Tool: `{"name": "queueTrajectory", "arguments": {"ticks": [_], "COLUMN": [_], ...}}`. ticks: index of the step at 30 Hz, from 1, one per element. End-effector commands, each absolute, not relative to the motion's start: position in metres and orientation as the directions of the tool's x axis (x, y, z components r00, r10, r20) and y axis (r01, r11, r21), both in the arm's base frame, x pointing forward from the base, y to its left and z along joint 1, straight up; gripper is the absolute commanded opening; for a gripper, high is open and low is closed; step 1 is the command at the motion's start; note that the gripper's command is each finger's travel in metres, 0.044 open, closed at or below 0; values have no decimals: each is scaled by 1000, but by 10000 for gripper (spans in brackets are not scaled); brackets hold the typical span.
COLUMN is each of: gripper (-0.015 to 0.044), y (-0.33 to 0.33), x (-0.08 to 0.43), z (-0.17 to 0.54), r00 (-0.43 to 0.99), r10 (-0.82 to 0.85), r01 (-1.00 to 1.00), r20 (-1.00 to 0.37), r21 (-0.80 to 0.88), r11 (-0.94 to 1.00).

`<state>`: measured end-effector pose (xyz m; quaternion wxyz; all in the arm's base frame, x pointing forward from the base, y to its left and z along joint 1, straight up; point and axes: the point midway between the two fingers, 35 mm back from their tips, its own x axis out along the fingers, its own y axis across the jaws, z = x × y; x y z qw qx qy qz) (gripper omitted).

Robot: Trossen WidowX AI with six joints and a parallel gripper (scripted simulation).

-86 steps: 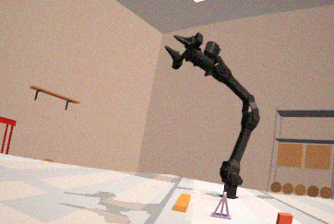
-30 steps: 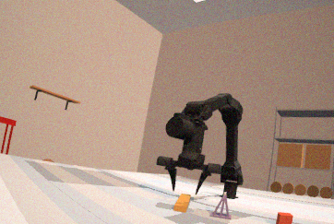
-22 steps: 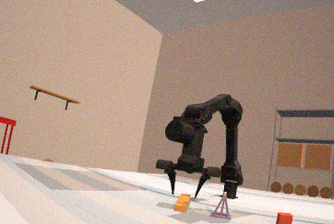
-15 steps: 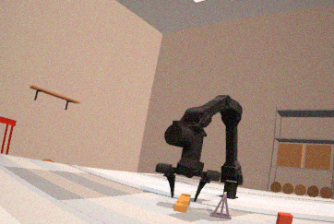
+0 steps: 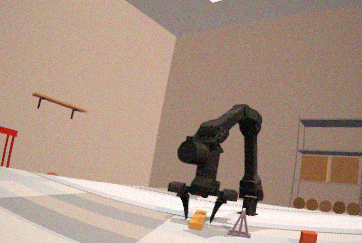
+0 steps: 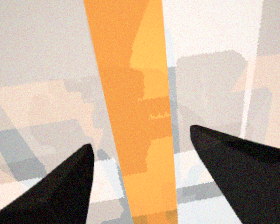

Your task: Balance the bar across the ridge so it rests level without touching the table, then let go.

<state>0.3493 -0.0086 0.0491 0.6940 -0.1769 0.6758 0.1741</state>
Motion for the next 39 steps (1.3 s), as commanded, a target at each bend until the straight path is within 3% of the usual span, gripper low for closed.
{"name": "queueTrajectory", "arguments": {"ticks": [1,3,9,17,21,39], "gripper": [315,315,157,104,0,0], "y": [-9,-9,-9,-9,-9,-9], "x": [350,350,349,349,350,354], "z": [49,49,49,49,55,101], "r00": [28,28,26,26,26,27], "r10": [-1,-1,3,3,2,1], "r01": [-485,-485,-481,-481,-481,-482], "r20": [-1000,-1000,-1000,-1000,-1000,-1000], "r21": [-14,-14,-10,-10,-10,-12], "r11": [875,875,877,877,877,876]}}
